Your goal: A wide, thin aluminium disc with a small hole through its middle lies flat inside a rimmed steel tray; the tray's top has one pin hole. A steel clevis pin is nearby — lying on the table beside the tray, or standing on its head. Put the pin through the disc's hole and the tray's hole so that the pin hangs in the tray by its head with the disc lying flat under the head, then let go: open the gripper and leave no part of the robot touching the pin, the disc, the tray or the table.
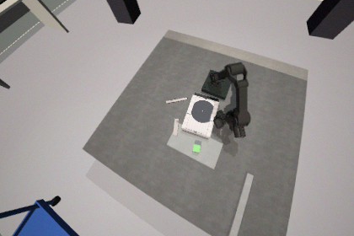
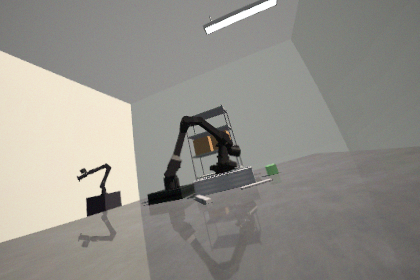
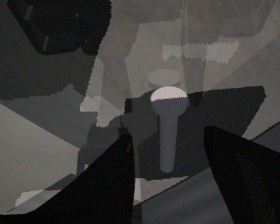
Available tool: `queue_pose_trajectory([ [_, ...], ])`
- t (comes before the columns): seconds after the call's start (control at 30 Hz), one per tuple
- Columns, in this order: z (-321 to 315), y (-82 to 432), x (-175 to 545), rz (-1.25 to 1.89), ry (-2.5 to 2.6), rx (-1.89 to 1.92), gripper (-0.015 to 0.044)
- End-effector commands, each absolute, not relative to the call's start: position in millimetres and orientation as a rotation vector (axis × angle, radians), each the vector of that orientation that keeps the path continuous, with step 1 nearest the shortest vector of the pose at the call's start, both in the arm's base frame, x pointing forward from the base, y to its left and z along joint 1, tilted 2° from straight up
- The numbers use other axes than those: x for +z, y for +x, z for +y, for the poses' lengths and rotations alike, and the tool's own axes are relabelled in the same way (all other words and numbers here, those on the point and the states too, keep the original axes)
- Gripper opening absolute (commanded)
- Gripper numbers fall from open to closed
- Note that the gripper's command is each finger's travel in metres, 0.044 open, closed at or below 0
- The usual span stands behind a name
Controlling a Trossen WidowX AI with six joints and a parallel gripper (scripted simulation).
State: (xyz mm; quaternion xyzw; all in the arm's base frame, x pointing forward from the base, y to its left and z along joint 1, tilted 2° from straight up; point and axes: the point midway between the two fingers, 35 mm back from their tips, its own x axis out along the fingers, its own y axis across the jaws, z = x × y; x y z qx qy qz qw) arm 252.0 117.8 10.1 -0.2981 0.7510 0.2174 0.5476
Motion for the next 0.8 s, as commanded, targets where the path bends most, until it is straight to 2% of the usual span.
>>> queue_pose_trajectory([
  [0.0, 117.4, 252.1, 7.6, 1.789, -0.710, 0.506, 0.0160],
  [0.7, 117.5, 252.4, 0.1, 1.789, -0.710, 0.506, 0.0160],
  [0.77, 117.5, 252.4, 0.1, 1.789, -0.710, 0.506, 0.0107],
])
